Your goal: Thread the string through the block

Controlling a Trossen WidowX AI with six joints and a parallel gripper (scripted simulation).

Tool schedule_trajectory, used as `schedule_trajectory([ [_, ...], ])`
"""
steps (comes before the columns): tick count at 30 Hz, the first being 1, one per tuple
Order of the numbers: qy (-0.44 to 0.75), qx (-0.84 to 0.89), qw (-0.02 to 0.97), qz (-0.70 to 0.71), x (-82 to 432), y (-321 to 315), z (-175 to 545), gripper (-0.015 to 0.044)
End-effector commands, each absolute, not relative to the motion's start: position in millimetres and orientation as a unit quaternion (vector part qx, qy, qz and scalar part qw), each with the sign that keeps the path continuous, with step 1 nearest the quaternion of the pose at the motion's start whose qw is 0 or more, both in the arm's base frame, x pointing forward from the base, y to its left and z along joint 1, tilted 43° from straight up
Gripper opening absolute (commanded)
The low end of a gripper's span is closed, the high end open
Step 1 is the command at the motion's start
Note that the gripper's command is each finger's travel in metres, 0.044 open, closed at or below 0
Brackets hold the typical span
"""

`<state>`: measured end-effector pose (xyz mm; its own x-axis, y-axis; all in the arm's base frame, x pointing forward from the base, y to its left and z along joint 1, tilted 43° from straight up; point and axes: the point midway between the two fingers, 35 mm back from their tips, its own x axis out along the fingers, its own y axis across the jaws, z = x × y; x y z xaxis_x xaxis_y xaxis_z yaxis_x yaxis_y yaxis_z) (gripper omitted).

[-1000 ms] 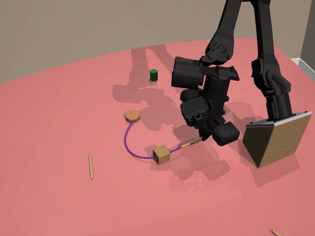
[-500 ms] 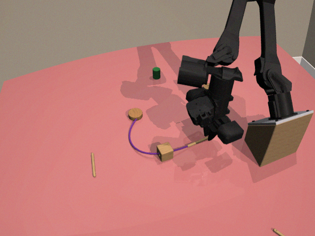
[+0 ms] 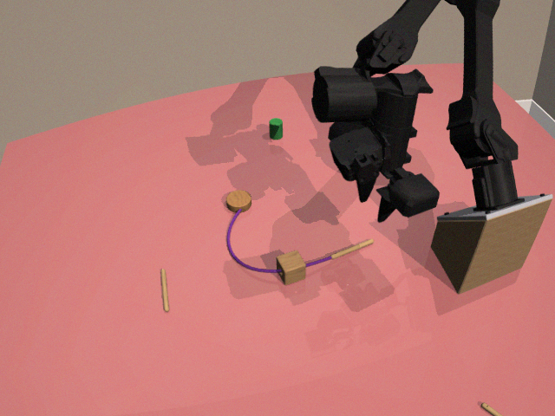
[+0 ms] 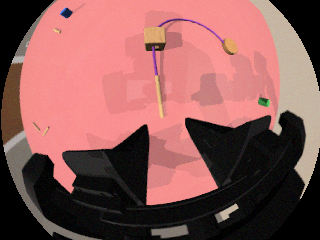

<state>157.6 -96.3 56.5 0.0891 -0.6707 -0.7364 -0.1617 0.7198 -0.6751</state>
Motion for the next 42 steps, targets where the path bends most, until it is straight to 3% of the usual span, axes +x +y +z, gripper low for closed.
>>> schedule_trajectory([
  [1,0.643,-0.324,0.665,-0.198,156.3,-91.3,66.6,0.021],
  [2,0.643,-0.324,0.665,-0.198,156.3,-91.3,66.6,0.021],
  [11,0.645,-0.321,0.666,-0.194,158.3,-83.0,72.1,0.044],
  [42,0.644,-0.321,0.667,-0.194,158.3,-75.3,80.7,0.044],
])
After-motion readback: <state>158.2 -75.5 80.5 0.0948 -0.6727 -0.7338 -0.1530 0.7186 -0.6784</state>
